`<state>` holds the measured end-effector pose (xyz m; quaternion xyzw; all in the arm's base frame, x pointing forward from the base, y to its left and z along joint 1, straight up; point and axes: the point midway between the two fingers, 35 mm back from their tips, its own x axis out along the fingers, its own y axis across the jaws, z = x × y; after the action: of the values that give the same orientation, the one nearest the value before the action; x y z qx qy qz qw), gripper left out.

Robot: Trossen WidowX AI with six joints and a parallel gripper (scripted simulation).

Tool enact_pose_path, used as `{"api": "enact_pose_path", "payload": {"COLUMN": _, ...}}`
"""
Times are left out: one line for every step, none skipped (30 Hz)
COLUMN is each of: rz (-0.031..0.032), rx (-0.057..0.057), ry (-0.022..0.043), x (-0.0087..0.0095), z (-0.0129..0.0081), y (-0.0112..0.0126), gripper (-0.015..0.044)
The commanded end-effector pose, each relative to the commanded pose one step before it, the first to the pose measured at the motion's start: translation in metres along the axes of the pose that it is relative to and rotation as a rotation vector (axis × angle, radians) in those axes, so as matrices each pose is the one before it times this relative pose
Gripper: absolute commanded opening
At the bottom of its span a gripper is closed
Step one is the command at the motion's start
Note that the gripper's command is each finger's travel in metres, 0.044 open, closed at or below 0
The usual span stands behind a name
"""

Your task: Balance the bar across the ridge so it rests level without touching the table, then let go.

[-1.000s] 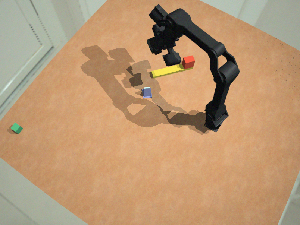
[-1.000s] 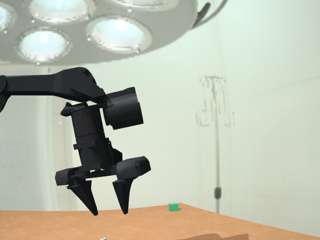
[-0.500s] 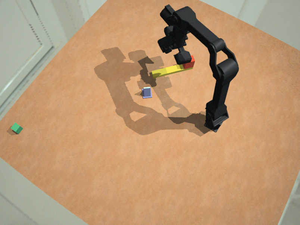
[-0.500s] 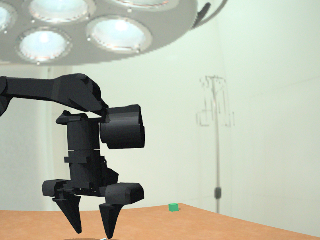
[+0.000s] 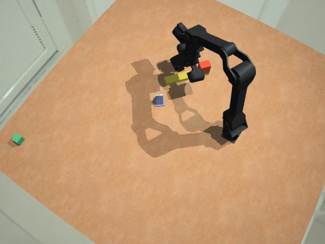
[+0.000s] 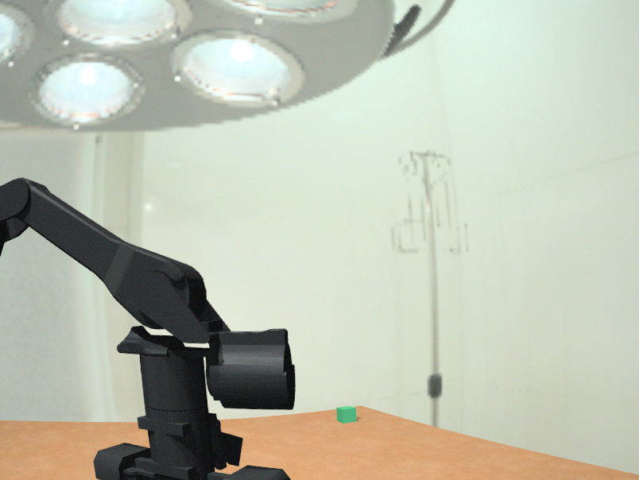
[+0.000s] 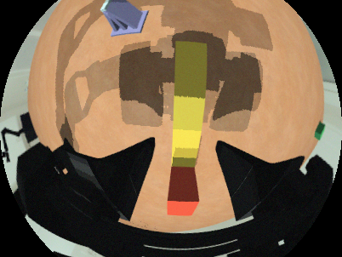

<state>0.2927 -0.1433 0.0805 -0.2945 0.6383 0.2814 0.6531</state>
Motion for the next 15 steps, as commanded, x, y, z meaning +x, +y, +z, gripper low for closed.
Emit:
{"api": "enact_pose_path", "payload": {"rz": -0.00811, "rx": -0.0049, "ry": 0.00215, "x": 0.00465, "z": -0.00064, "y": -0.0005, "gripper": 0.0315}}
{"api": "enact_pose_path", "payload": {"rz": 0.0, "rx": 0.0, "ry": 0.0, "x": 0.00054, "z": 0.00001, "y": -0.00002, "gripper": 0.0315}}
{"api": "enact_pose_path", "payload": {"rz": 0.0, "rx": 0.0, "ry": 0.0, "x": 0.00076, "z": 0.00001, "y": -0.00003, "gripper": 0.0315}}
{"api": "enact_pose_path", "payload": {"rz": 0.0, "rx": 0.0, "ry": 0.0, "x": 0.001, "z": 0.00001, "y": -0.00003, "gripper": 0.0315}}
{"api": "enact_pose_path", "payload": {"rz": 0.0, "rx": 0.0, "ry": 0.0, "x": 0.00124, "z": 0.00001, "y": -0.00004, "gripper": 0.0315}}
{"api": "enact_pose_path", "payload": {"rz": 0.0, "rx": 0.0, "ry": 0.0, "x": 0.00148, "z": 0.00001, "y": -0.00004, "gripper": 0.0315}}
{"api": "enact_pose_path", "payload": {"rz": 0.0, "rx": 0.0, "ry": 0.0, "x": 0.00162, "z": 0.00001, "y": -0.00003, "gripper": 0.0315}}
{"api": "enact_pose_path", "payload": {"rz": 0.0, "rx": 0.0, "ry": 0.0, "x": 0.00165, "z": 0.00001, "y": -0.00002, "gripper": 0.0315}}
{"api": "enact_pose_path", "payload": {"rz": 0.0, "rx": 0.0, "ry": 0.0, "x": 0.00165, "z": 0.0, "y": -0.00001, "gripper": 0.0315}}
{"api": "enact_pose_path", "payload": {"rz": 0.00001, "rx": 0.0, "ry": 0.0, "x": 0.00165, "z": 0.0, "y": -0.00001, "gripper": 0.0315}}
{"api": "enact_pose_path", "payload": {"rz": 0.00001, "rx": 0.0, "ry": 0.0, "x": 0.00165, "z": 0.0, "y": 0.0, "gripper": 0.0315}}
{"api": "enact_pose_path", "payload": {"rz": 0.00001, "rx": 0.0, "ry": 0.0, "x": 0.00165, "z": 0.0, "y": 0.00001, "gripper": 0.0315}}
{"api": "enact_pose_path", "payload": {"rz": 0.00001, "rx": 0.0, "ry": 0.0, "x": 0.00164, "z": -0.00001, "y": 0.00002, "gripper": 0.0315}}
{"api": "enact_pose_path", "payload": {"rz": 0.00001, "rx": 0.0, "ry": 0.0, "x": 0.00164, "z": -0.00001, "y": 0.00003, "gripper": 0.0315}}
{"api": "enact_pose_path", "payload": {"rz": 0.00001, "rx": 0.0, "ry": 0.0, "x": 0.00164, "z": -0.00001, "y": 0.00004, "gripper": 0.0315}}
